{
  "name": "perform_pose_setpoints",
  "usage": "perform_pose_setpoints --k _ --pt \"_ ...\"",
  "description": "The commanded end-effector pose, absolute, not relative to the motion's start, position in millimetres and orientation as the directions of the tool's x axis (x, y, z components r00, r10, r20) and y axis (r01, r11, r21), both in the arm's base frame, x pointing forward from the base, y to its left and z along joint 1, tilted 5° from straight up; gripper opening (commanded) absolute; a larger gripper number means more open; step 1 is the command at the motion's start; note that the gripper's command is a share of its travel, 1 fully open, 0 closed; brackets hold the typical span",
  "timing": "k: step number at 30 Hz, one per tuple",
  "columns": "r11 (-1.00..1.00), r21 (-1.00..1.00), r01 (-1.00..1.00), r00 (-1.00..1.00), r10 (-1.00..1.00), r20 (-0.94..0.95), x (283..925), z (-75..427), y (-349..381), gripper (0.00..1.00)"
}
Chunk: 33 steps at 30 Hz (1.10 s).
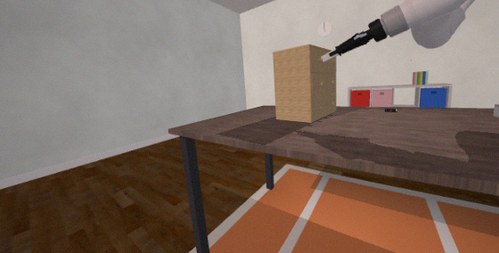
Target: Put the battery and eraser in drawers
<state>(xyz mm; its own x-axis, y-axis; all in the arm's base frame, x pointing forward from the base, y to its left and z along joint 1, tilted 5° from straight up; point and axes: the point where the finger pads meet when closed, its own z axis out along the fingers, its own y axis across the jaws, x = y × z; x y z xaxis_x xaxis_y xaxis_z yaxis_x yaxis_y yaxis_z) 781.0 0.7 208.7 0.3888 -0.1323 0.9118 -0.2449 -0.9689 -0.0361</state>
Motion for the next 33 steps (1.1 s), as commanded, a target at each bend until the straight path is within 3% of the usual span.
perform_pose_setpoints --k 1,22,33 --pt "-0.969 -0.036 -0.245 0.389 -0.132 0.912 781.0 208.7 0.7 0.0" --pt "-0.969 -0.036 -0.245 0.389 -0.132 0.912 774.3 209.2 2.4 0.0" --pt "-0.969 -0.036 -0.245 0.389 -0.132 0.912 733.1 212.3 12.7 0.0"
